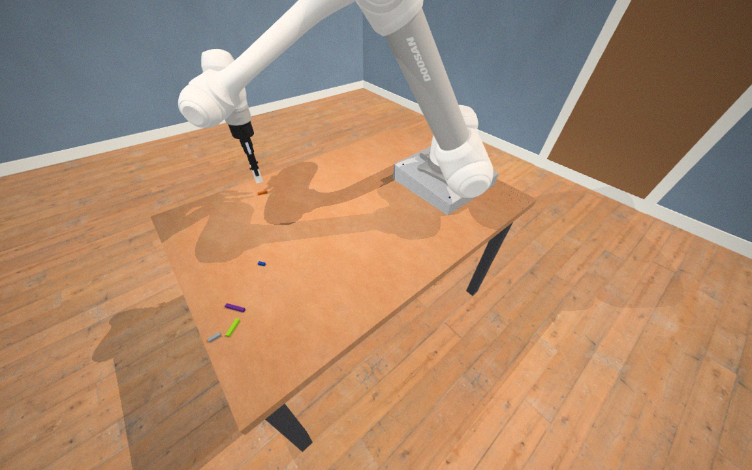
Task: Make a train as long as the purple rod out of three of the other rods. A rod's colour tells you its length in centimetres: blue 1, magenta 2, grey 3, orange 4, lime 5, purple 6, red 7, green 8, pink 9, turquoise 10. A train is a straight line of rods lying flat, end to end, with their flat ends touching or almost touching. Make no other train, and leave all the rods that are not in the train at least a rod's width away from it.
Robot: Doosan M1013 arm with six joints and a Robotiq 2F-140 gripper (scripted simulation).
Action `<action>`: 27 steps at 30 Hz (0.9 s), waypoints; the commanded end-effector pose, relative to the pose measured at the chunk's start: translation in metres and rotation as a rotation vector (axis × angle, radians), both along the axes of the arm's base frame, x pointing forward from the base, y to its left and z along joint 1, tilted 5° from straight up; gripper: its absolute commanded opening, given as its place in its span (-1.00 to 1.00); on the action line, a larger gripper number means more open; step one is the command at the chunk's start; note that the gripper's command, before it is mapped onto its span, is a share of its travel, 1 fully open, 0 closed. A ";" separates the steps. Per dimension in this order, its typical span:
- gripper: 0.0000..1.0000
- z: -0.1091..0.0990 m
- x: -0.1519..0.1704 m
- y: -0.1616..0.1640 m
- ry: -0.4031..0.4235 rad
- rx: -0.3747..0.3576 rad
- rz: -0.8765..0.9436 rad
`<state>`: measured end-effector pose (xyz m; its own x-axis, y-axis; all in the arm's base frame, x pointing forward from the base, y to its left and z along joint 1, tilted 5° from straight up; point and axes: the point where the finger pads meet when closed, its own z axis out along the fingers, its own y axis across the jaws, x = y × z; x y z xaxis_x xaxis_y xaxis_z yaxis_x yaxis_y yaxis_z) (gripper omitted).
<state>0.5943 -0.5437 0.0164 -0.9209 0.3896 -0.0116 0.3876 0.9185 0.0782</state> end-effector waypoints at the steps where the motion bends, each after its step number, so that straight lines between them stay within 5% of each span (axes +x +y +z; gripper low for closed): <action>1: -0.54 0.000 0.000 0.000 0.000 0.000 0.000; 27: -0.54 -0.023 0.002 0.001 0.000 0.000 0.000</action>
<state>0.5958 -0.5430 -0.0034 -0.9211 0.3892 -0.0116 0.3871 0.9187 0.0784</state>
